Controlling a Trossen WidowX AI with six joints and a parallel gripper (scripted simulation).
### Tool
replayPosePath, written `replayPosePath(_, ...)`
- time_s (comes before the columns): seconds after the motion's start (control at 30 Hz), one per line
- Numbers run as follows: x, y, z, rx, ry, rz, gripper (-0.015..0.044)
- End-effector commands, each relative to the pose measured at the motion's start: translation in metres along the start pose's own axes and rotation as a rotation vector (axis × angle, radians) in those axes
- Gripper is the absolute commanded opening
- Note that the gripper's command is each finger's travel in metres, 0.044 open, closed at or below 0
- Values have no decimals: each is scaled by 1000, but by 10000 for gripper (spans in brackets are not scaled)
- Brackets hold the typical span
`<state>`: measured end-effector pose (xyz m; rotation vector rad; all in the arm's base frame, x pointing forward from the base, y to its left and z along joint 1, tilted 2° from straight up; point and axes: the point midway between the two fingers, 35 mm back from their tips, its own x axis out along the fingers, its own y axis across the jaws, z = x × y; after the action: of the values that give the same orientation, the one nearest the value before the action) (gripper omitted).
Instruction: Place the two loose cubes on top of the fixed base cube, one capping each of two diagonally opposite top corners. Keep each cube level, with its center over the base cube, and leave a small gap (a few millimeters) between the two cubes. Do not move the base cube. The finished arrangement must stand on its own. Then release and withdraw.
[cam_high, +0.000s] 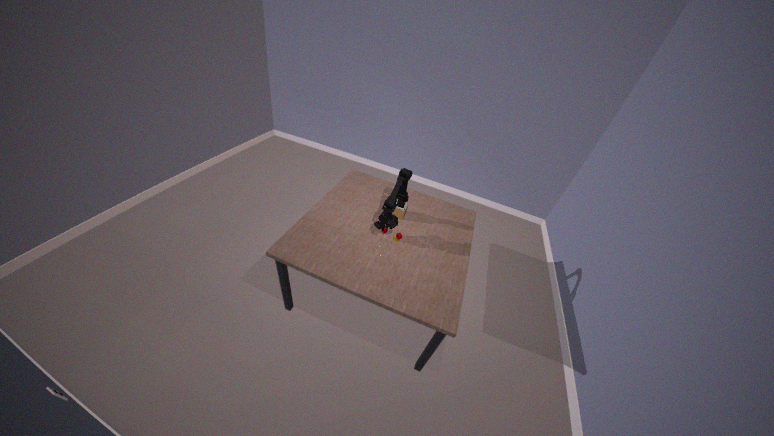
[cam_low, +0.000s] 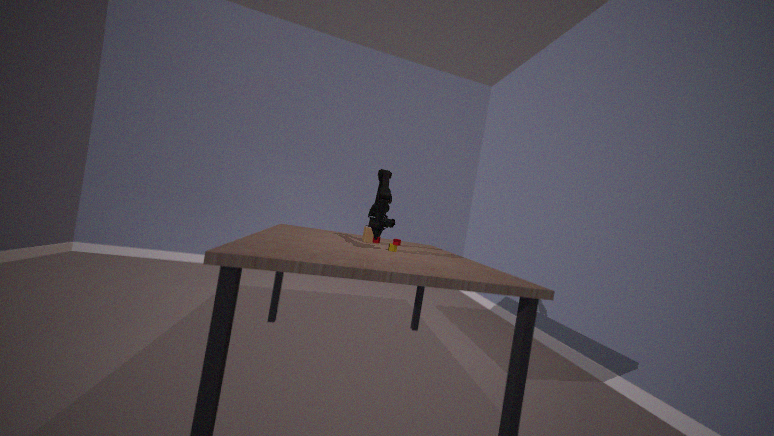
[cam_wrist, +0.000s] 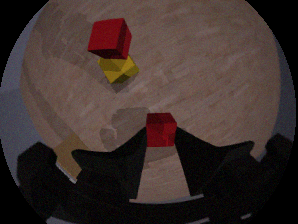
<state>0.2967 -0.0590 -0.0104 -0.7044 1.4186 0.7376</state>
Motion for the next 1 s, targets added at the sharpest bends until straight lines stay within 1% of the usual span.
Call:
replayPosePath(0.0,-16,-3,2,-3,-8,-16,105)
replayPosePath(0.57,-70,2,-1,-3,-7,-16,105)
replayPosePath(0.73,-73,3,1,2,-8,-16,105)
replayPosePath(0.97,-71,16,20,55,-10,-14,105)
